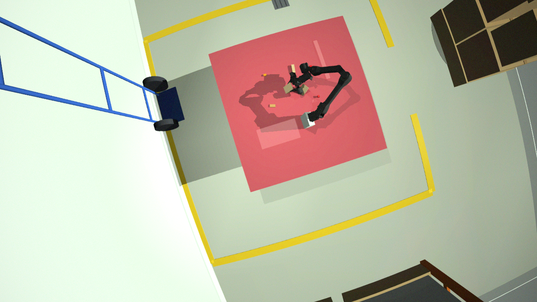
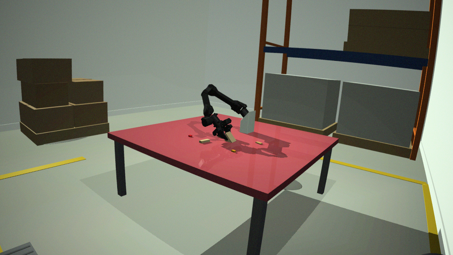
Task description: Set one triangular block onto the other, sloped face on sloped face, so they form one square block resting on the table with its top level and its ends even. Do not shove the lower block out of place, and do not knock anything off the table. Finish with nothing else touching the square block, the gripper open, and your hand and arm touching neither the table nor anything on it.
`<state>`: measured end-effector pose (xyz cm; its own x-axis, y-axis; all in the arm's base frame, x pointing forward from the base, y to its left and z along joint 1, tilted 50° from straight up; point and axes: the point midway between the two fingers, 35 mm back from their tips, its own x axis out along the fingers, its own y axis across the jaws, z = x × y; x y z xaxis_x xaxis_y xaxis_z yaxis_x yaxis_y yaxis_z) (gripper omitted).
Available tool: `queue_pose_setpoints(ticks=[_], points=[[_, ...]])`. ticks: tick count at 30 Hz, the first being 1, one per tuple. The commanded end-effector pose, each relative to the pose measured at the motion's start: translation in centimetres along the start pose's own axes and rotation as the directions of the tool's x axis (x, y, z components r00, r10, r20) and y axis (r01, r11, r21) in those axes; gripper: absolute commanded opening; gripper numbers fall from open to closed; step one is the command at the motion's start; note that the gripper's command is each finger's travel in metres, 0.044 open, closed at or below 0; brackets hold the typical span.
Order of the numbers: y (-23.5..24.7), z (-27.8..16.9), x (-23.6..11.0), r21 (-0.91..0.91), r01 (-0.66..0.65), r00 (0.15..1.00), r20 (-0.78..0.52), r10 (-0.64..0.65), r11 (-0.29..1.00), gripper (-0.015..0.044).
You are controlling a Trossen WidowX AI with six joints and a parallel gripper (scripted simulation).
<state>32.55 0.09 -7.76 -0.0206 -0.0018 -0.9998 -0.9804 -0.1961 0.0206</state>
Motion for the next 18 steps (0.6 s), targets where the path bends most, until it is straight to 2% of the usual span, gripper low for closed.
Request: queue_pose_setpoints(ticks=[1,10,13,18], points=[[0.1,0.0,0.1,-0.005,-0.002,1.000,0.001,0.002,1.000,0.0249],[0.0,0.2,-0.2,0.000,0.000,1.000,0.000,0.000,1.000,0.0012],[0.0,0.3,-0.2,-0.002,0.002,1.000,-0.028,-0.002,1.000,0.0000],[-0.1,1.2,-0.2,-0.003,0.003,0.989,-0.151,-0.003,1.000,0.0000]])
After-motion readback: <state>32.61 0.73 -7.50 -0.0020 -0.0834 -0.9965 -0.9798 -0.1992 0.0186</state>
